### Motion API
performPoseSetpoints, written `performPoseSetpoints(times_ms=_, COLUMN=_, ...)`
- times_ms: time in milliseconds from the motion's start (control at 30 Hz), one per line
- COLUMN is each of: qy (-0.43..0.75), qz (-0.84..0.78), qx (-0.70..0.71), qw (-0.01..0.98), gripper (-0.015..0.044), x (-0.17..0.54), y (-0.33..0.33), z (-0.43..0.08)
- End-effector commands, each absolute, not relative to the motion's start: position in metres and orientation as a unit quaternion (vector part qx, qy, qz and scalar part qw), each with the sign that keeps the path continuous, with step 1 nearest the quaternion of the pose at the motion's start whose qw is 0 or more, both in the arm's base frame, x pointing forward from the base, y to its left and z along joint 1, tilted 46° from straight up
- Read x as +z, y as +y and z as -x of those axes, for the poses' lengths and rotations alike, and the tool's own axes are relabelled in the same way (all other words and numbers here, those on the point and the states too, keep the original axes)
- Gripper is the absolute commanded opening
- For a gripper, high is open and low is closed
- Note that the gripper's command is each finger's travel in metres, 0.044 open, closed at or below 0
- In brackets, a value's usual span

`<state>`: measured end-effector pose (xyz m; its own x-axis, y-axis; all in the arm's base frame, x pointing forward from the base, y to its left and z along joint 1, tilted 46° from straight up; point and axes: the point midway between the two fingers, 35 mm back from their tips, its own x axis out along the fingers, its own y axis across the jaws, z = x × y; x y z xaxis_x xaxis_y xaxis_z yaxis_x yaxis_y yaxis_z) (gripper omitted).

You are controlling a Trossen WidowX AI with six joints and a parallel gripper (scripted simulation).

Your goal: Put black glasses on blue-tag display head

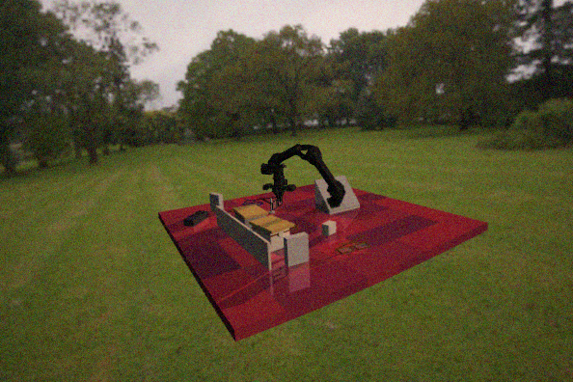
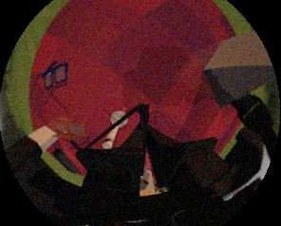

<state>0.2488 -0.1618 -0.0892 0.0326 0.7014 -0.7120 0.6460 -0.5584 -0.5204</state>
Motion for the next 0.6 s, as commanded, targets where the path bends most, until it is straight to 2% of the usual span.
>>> performPoseSetpoints(times_ms=0, qy=-0.468, qz=0.719, qx=0.513, qw=0.031, gripper=0.0000, x=-0.0909, y=-0.1592, z=-0.2486)
performPoseSetpoints(times_ms=567, qy=-0.469, qz=0.718, qx=0.513, qw=0.031, gripper=0.0000, x=-0.0840, y=-0.1522, z=-0.2507)
